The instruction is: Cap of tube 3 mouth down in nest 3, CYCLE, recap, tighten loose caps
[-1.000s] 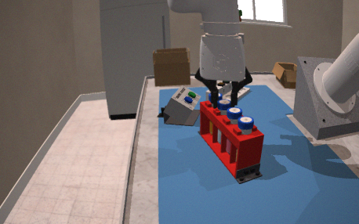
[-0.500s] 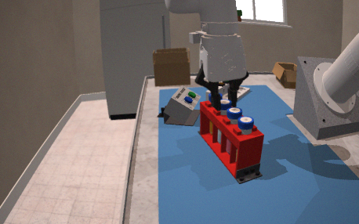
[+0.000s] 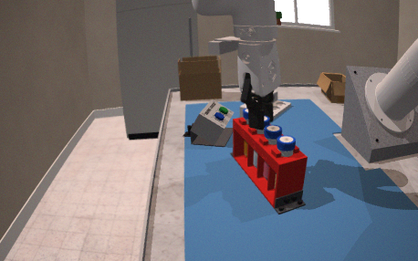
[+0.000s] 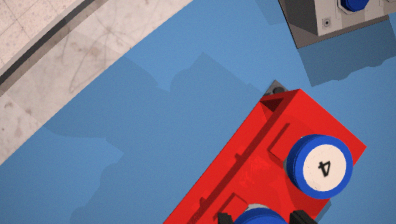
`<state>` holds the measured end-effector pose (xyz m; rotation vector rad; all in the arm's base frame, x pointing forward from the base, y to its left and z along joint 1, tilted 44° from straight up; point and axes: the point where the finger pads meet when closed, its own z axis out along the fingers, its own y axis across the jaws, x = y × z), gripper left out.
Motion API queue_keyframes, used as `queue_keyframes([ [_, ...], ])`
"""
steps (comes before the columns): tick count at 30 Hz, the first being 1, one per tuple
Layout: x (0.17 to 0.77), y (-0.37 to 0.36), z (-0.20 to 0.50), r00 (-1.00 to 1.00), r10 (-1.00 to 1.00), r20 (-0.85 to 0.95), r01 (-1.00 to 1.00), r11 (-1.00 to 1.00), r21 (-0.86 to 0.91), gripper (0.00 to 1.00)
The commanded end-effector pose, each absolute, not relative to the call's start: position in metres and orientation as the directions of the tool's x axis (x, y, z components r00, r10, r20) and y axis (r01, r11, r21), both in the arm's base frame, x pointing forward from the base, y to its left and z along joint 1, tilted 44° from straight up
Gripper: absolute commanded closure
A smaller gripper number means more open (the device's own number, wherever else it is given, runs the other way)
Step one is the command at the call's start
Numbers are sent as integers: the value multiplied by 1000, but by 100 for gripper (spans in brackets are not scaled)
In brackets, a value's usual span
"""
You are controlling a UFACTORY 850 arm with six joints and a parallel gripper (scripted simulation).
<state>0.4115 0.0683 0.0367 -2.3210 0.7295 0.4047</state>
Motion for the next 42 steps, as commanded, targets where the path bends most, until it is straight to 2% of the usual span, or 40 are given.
queue_keyframes([
  [1,412,68,37,867,-328,-376,-496,-649,-577,100],
  [6,412,68,37,867,-328,-376,-496,-649,-577,100],
  [7,412,68,37,867,-328,-376,-496,-649,-577,54],
  [17,412,68,37,867,-328,-376,-496,-649,-577,54],
  [18,412,68,37,822,-381,-423,-566,-619,-544,54],
  [20,412,68,37,822,-381,-423,-566,-619,-544,54],
  [23,412,68,37,657,-522,-544,-752,-506,-422,54],
  [29,412,68,37,450,-631,-632,-891,-361,-275,54],
  [32,412,68,37,374,-659,-653,-926,-307,-221,54],
  [35,412,68,37,216,-701,-680,-975,-193,-110,54],
  [37,412,68,37,216,-701,-680,-975,-193,-110,54],
  [39,412,68,37,51,-723,-689,-997,-74,5,54],
  [42,412,68,37,-32,-727,-686,-998,-14,62,54],
])
